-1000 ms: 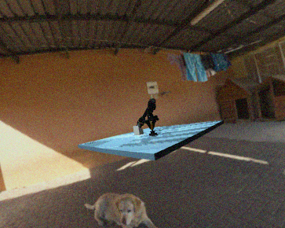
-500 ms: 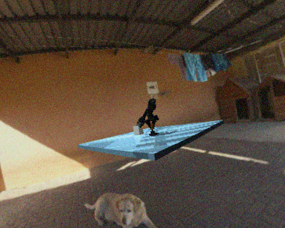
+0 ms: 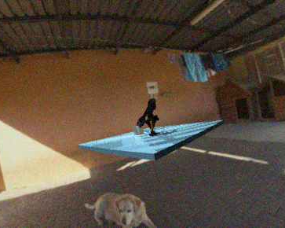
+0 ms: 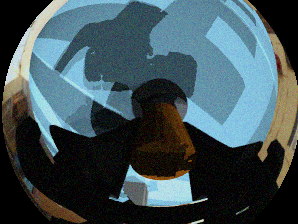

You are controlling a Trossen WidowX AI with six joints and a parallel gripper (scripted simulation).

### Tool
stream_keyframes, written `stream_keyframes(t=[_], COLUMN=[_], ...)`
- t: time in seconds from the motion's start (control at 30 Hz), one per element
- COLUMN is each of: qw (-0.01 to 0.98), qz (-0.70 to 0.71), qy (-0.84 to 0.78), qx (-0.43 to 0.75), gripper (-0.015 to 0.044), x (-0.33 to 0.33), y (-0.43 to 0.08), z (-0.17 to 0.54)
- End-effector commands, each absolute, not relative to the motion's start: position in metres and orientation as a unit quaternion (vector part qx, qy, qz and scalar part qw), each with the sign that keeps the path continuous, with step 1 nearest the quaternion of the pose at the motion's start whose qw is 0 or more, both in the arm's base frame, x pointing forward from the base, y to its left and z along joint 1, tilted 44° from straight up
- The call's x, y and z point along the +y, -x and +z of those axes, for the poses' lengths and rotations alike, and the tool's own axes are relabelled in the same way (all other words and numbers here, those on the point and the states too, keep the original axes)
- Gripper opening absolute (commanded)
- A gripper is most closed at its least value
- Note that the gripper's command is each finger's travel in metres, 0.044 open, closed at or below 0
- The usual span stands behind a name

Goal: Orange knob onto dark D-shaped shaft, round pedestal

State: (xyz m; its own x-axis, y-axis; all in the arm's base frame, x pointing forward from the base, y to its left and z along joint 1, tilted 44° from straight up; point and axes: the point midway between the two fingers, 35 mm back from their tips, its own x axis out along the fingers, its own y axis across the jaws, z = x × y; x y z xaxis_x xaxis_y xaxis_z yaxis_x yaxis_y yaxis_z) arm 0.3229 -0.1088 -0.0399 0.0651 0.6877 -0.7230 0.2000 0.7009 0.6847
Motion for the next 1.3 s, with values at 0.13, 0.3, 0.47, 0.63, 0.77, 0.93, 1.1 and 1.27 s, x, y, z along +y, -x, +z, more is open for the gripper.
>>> stream_keyframes(t=[0.13,0.3,0.47,0.63,0.77,0.93,1.1,1.27], qw=[0.648,0.648,0.648,0.648,0.648,0.648,0.632,0.609], qz=[0.188,0.188,0.188,0.188,0.188,0.188,0.158,0.118], qy=[-0.336,-0.336,-0.336,-0.337,-0.337,-0.337,-0.365,-0.402], qx=[0.657,0.657,0.657,0.657,0.657,0.657,0.665,0.673], gripper=[0.0,0.0,0.0,0.0,0.0,0.0,0.0,0.0], x=[-0.1074,-0.1074,-0.1065,-0.1056,-0.1048,-0.1077,-0.1077,-0.1069], y=[-0.3244,-0.3239,-0.3225,-0.3205,-0.3191,-0.3188,-0.3183,-0.3198], z=[-0.0421,-0.0415,-0.0413,-0.0407,-0.0405,-0.0373,-0.0369,-0.0388])
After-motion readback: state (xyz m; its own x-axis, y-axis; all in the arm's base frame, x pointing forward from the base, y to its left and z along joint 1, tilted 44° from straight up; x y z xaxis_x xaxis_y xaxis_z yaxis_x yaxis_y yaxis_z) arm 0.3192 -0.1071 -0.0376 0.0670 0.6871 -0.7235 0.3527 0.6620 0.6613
